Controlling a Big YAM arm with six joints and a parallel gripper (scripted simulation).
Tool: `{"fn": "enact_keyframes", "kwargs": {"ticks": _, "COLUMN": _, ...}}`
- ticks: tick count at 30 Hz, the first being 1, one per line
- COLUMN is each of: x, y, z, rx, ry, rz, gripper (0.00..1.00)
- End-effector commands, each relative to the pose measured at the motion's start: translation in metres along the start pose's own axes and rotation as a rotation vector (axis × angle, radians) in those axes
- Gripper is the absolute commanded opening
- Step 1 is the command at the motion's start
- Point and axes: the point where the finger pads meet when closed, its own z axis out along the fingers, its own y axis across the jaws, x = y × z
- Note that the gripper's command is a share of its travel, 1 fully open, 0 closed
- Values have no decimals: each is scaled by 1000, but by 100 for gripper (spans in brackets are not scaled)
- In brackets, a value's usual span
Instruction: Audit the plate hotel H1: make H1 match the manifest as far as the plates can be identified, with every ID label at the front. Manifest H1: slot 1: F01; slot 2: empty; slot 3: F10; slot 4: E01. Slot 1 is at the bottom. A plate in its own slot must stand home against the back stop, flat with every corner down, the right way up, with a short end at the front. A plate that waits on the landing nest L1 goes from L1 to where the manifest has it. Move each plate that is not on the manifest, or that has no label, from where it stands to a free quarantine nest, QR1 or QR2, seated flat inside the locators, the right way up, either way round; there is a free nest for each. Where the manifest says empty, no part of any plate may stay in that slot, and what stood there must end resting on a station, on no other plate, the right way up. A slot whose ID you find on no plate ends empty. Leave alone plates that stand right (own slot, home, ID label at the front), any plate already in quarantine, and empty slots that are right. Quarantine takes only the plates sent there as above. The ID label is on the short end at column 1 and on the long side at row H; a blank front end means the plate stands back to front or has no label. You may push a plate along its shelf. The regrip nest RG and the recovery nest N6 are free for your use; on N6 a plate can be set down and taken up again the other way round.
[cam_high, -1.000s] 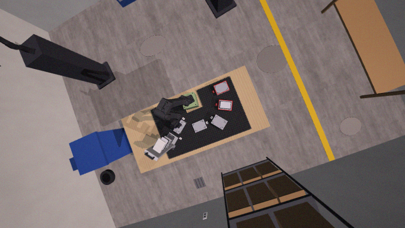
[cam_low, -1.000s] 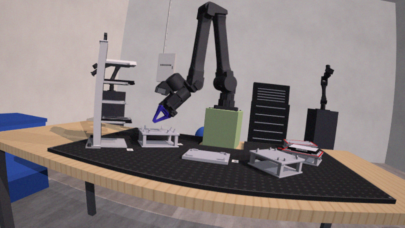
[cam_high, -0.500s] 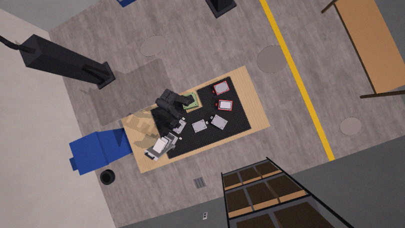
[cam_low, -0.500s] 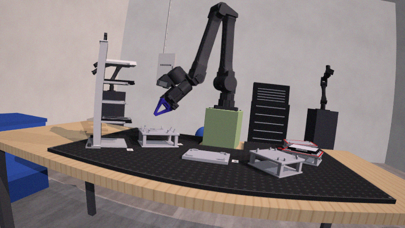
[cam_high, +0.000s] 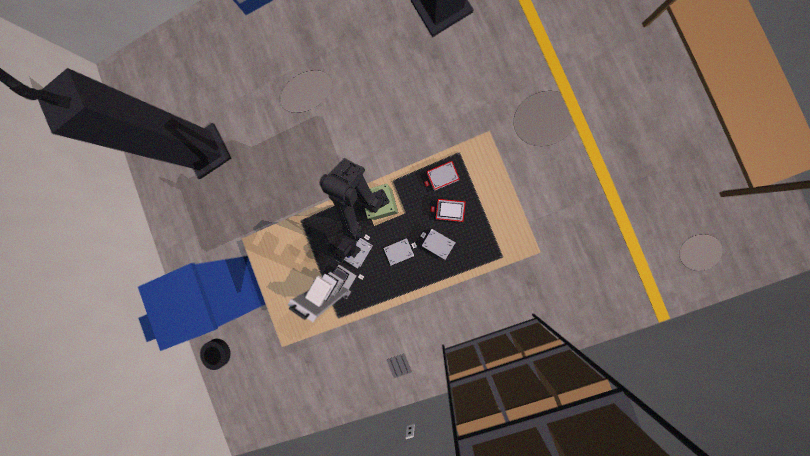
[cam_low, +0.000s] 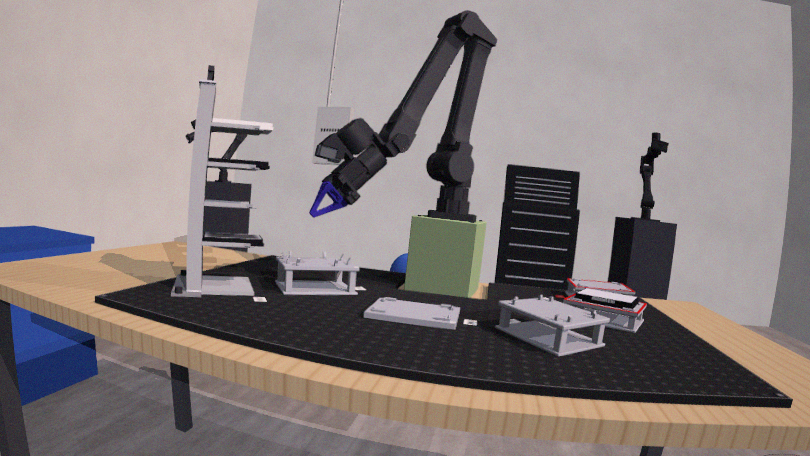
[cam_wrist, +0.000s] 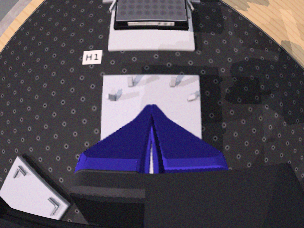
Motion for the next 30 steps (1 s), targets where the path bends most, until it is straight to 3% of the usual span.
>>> {"fn": "enact_keyframes", "kwargs": {"ticks": 1, "x": -41, "y": -1, "z": -6, "rx": 2, "ry": -66, "rz": 13, "gripper": 0}}
{"fn": "enact_keyframes", "kwargs": {"ticks": 5, "x": -50, "y": -2, "z": -13, "rx": 3, "ry": -69, "rz": 12, "gripper": 0}}
{"fn": "enact_keyframes", "kwargs": {"ticks": 6, "x": -35, "y": 1, "z": -12, "rx": -2, "ry": -48, "rz": 4, "gripper": 0}}
{"fn": "enact_keyframes", "kwargs": {"ticks": 30, "x": -35, "y": 1, "z": -12, "rx": -2, "ry": -48, "rz": 4, "gripper": 0}}
